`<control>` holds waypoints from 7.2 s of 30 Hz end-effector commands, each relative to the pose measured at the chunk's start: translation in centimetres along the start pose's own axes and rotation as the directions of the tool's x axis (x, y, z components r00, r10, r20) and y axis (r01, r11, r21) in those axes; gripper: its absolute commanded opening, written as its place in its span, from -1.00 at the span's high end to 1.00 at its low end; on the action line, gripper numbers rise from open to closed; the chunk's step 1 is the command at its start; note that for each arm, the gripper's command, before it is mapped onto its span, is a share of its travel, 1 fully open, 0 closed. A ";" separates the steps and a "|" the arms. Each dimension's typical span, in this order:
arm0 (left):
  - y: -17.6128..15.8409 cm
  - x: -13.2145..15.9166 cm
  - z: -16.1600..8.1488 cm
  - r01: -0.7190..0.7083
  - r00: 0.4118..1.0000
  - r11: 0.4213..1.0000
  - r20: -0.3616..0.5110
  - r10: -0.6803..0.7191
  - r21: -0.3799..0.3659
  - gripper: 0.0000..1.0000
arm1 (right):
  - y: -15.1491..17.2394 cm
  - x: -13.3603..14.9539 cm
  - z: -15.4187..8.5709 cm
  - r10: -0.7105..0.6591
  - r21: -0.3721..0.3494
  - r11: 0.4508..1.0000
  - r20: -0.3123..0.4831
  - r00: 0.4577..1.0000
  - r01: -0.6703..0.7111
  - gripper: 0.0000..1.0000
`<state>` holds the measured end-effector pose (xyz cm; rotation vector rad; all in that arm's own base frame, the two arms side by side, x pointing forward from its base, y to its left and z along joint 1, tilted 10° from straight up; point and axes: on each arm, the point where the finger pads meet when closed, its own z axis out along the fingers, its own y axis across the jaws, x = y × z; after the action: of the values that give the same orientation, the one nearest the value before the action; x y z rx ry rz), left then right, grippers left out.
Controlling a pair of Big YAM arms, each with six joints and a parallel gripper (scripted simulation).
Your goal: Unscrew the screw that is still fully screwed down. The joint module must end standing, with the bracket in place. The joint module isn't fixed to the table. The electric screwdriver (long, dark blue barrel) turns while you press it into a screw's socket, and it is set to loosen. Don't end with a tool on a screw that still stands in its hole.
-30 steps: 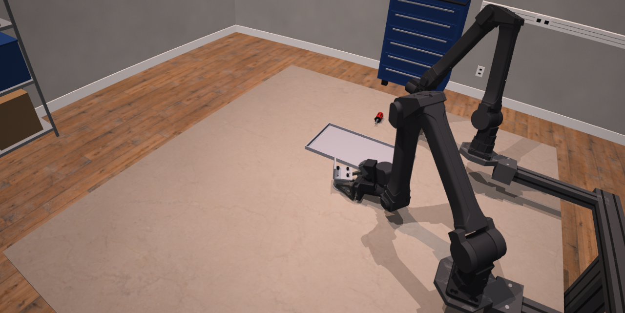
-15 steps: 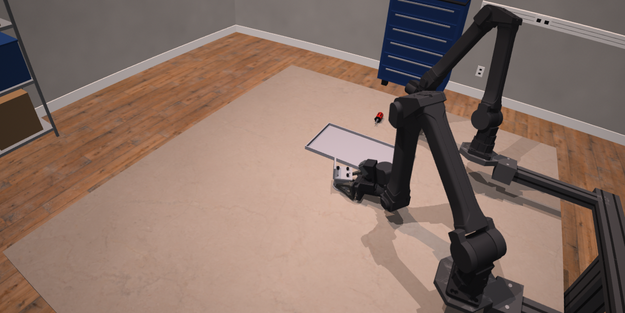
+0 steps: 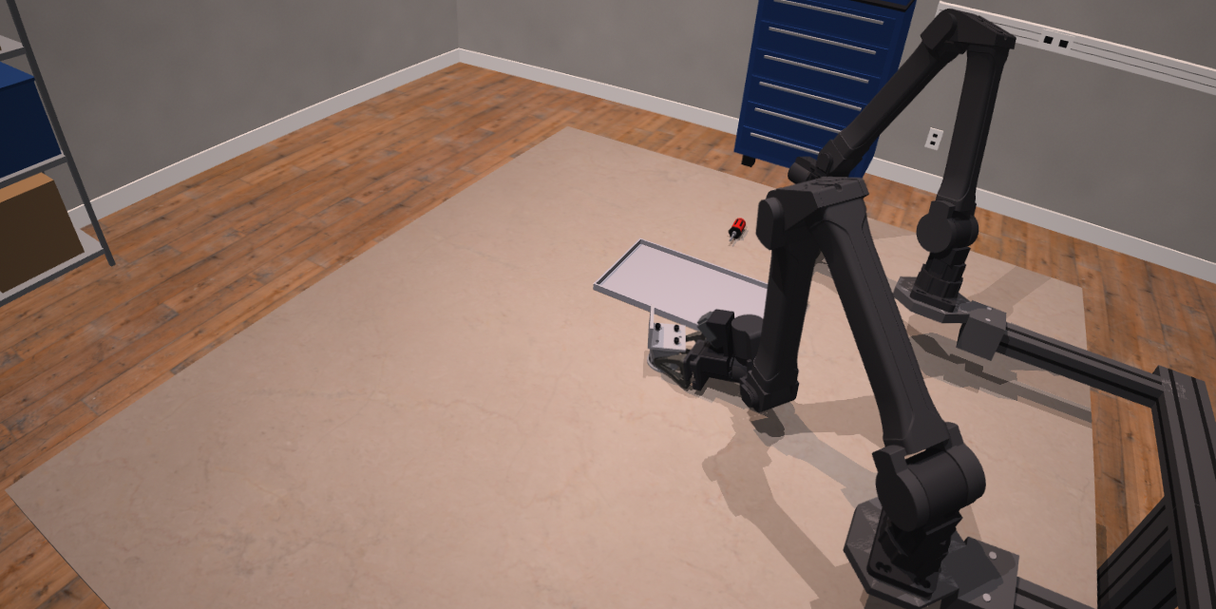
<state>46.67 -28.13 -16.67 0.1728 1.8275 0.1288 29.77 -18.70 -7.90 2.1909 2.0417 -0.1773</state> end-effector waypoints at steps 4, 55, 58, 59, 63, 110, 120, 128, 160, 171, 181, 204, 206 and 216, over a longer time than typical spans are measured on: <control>-0.3 -0.6 0.3 0.008 1.000 1.000 0.014 -0.008 0.002 -0.17 | 0.9 -0.7 -0.8 -0.006 -0.034 0.999 0.011 1.000 0.006 0.17; -0.3 -0.6 0.3 0.008 1.000 1.000 0.014 -0.008 0.002 -0.17 | 0.6 -0.4 -0.3 -0.006 -0.017 1.000 0.005 1.000 0.006 -0.14; -0.3 -0.6 0.3 0.008 1.000 1.000 0.014 -0.008 0.002 -0.17 | 0.6 -0.4 -0.3 -0.006 -0.017 1.000 0.005 1.000 0.006 -0.14; -0.3 -0.6 0.3 0.008 1.000 1.000 0.014 -0.008 0.002 -0.17 | 0.6 -0.4 -0.3 -0.006 -0.017 1.000 0.005 1.000 0.006 -0.14; -0.3 -0.6 0.3 0.008 1.000 1.000 0.014 -0.008 0.002 -0.17 | 0.6 -0.4 -0.3 -0.006 -0.017 1.000 0.005 1.000 0.006 -0.14; -0.3 -0.6 0.3 0.008 1.000 1.000 0.014 -0.008 0.002 -0.17 | 1.5 -0.5 -3.0 -0.001 -0.034 0.999 0.011 1.000 0.001 -0.30; -0.3 -0.6 0.3 0.008 1.000 1.000 0.014 -0.008 0.002 -0.17 | 1.8 -0.5 -4.3 -0.002 -0.039 0.999 0.014 1.000 0.002 -0.30; -0.3 -0.6 0.3 0.008 1.000 1.000 0.014 -0.008 0.002 -0.17 | 1.8 -0.6 -6.0 -0.001 -0.039 0.999 0.016 1.000 0.001 -0.30; -0.3 -0.6 0.3 0.008 1.000 1.000 0.014 -0.008 0.002 -0.36 | 0.7 -0.4 -6.2 -0.003 -0.015 1.000 0.006 1.000 0.003 -0.30; -0.3 -0.6 0.3 0.008 1.000 1.000 0.014 -0.008 0.002 -0.54 | 0.7 -0.4 -6.2 -0.003 -0.015 1.000 0.006 1.000 0.003 -0.30; -0.3 -0.6 0.3 0.008 1.000 1.000 0.014 -0.008 0.002 -0.54 | 0.7 -0.4 -6.2 -0.003 -0.015 1.000 0.006 1.000 0.003 -0.30; -0.3 -0.6 0.3 0.008 1.000 1.000 0.014 -0.008 0.002 -0.72 | 0.7 -0.4 -6.2 -0.003 -0.015 1.000 0.006 1.000 0.003 -0.30; -0.3 -0.6 0.3 0.008 1.000 1.000 0.014 -0.008 0.002 -0.72 | 0.7 -0.4 -6.2 -0.003 -0.015 1.000 0.006 1.000 0.003 -0.30; -0.3 -0.6 0.3 0.008 1.000 1.000 0.014 -0.008 0.002 -0.72 | 0.7 -0.4 -6.2 -0.003 -0.015 1.000 0.006 1.000 0.003 -0.30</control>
<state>46.66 -28.14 -16.67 0.1732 1.8274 0.1287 29.23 -17.49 -2.46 2.1892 2.0582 -0.1800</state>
